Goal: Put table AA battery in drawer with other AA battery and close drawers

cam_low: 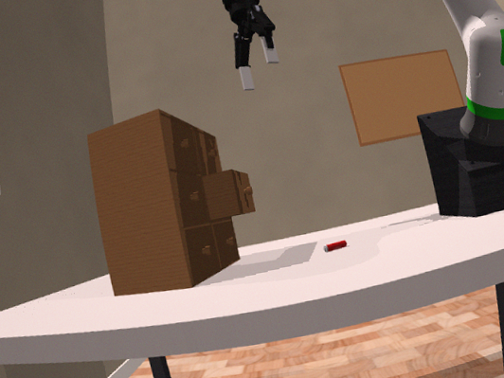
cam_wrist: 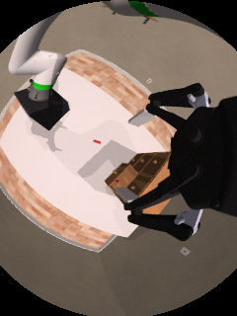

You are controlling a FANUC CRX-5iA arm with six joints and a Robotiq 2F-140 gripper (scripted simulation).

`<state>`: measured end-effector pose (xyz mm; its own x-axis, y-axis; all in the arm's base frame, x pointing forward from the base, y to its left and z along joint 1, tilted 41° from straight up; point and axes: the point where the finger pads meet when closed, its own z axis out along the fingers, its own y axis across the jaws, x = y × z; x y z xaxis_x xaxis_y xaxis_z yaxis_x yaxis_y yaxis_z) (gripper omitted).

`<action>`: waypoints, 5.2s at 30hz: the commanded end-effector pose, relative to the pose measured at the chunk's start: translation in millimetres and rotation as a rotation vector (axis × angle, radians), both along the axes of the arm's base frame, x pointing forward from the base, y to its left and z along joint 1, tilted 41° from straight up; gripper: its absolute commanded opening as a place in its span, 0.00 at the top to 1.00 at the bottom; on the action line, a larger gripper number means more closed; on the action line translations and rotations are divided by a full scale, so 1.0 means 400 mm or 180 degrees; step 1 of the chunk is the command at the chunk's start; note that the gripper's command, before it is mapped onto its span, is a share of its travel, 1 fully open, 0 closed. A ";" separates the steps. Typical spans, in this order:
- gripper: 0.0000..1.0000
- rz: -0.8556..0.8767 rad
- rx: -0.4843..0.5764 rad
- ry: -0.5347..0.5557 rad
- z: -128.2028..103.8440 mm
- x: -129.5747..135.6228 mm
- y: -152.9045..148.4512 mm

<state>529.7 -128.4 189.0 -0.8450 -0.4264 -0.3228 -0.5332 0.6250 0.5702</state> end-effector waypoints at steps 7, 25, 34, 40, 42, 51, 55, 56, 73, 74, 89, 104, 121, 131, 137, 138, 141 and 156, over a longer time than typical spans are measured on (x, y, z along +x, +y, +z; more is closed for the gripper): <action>0.00 -0.1190 -0.0233 0.1159 -0.082 0.096 0.061; 0.00 -0.0735 -0.0468 0.0952 -0.208 0.241 0.153; 0.00 -0.0733 -0.0469 0.0952 -0.208 0.241 0.153; 0.00 -0.0733 -0.0469 0.0952 -0.208 0.241 0.153; 0.00 -0.0733 -0.0469 0.0952 -0.208 0.241 0.153; 0.00 -0.0733 -0.0469 0.0952 -0.208 0.241 0.153; 0.00 -0.0733 -0.0469 0.0952 -0.208 0.241 0.153; 0.00 -0.0733 -0.0469 0.0952 -0.208 0.241 0.153; 0.00 -0.0733 -0.0469 0.0952 -0.208 0.241 0.153; 0.00 -0.0733 -0.0469 0.0952 -0.208 0.241 0.153; 0.00 -0.0733 -0.0469 0.0952 -0.208 0.241 0.153; 0.00 -0.1005 -0.0341 0.1069 -0.137 0.158 0.099; 0.00 -0.1516 -0.0096 0.1288 -0.002 0.002 -0.003; 0.00 -0.1519 -0.0095 0.1289 -0.001 0.001 -0.003; 0.00 -0.1522 -0.0095 0.1292 -0.002 0.001 -0.003; 0.00 -0.1524 -0.0095 0.1294 -0.002 0.001 -0.002; 0.00 -0.1534 -0.0096 0.1302 -0.002 0.001 -0.001; 0.00 -0.1679 -0.0103 0.1427 -0.014 -0.005 0.013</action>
